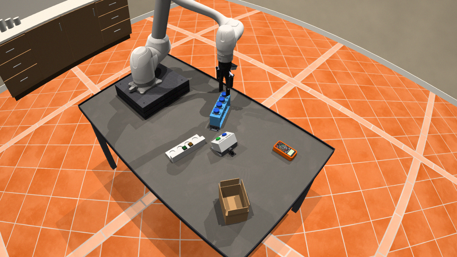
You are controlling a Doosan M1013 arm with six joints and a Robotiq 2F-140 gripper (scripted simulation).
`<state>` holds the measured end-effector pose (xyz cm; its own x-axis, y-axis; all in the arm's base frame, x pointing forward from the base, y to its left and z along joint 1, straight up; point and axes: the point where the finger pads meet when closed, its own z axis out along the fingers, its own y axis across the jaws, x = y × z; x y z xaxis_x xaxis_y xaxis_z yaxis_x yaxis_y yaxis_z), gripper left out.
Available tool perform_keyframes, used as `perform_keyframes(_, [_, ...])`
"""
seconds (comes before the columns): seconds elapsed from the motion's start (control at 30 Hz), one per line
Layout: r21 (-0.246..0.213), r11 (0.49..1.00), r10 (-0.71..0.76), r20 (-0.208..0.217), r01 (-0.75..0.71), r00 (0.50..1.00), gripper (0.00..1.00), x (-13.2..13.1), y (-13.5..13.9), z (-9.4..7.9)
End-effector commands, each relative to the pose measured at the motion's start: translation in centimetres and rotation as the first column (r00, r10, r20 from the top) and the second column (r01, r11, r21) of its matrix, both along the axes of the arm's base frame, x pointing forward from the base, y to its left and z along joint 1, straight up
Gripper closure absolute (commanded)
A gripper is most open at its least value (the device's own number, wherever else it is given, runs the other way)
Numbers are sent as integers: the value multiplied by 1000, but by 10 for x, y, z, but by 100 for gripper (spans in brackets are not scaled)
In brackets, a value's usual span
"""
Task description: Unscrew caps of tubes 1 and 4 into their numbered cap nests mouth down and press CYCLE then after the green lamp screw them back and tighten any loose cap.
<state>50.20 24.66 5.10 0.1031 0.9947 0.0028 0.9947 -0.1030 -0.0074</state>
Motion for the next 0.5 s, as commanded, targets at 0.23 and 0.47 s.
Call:
perform_keyframes(0.23, [1,1000,0,1,0,1000,59,0,0,-3])
perform_keyframes(0.47, [1,1000,0,1,0,1000,59,0,0,-7])
